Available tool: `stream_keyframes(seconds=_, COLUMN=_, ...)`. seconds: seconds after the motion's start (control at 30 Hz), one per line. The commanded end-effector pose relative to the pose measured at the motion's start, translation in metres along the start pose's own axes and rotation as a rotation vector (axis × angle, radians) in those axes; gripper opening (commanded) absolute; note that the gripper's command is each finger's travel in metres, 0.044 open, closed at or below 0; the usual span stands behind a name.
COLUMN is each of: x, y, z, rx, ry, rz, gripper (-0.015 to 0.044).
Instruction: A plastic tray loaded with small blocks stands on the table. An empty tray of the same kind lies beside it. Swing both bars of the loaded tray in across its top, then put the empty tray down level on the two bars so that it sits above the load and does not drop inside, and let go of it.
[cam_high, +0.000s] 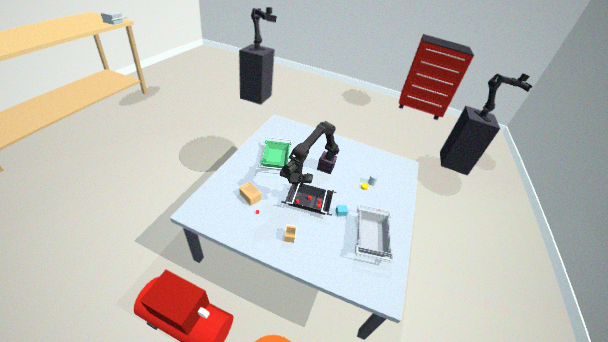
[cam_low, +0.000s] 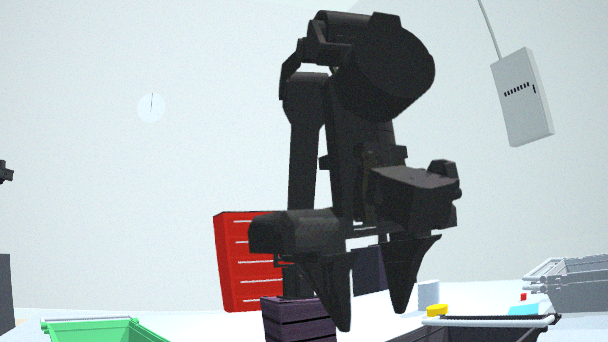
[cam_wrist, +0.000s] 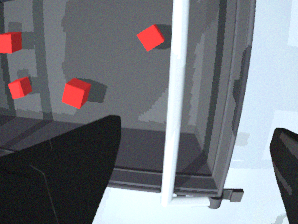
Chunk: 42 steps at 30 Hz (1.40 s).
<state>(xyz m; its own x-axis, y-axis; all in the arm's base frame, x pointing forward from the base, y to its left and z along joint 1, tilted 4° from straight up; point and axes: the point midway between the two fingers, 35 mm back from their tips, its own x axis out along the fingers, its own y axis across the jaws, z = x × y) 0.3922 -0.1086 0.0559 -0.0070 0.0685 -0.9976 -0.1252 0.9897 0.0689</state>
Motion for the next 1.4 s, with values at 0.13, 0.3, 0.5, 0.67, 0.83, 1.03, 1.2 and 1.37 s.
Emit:
stream_keyframes(seconds=0.13, x=-0.097, y=0.002, z=-0.004, rx=-0.003, ry=-0.020, rz=-0.010, gripper=0.0440)
stream_keyframes(seconds=0.3, x=-0.082, y=-0.022, z=-0.016, rx=-0.013, ry=-0.026, rz=-0.013, gripper=0.0440)
stream_keyframes(seconds=0.5, x=-0.059, y=-0.097, z=-0.090, rx=-0.061, ry=-0.040, rz=-0.025, gripper=0.0440)
stream_keyframes(seconds=0.67, x=-0.033, y=-0.139, z=-0.172, rx=-0.108, ry=-0.025, rz=-0.036, gripper=0.0440)
stream_keyframes(seconds=0.83, x=-0.005, y=-0.154, z=-0.259, rx=-0.156, ry=-0.004, rz=-0.037, gripper=0.0440)
stream_keyframes(seconds=1.03, x=0.026, y=-0.138, z=-0.346, rx=-0.207, ry=0.014, rz=-0.024, gripper=0.0440)
stream_keyframes(seconds=1.2, x=0.027, y=-0.137, z=-0.348, rx=-0.209, ry=0.015, rz=-0.024, gripper=0.0440)
stream_keyframes(seconds=1.37, x=0.039, y=-0.139, z=-0.348, rx=-0.209, ry=0.015, rz=-0.024, gripper=0.0440)
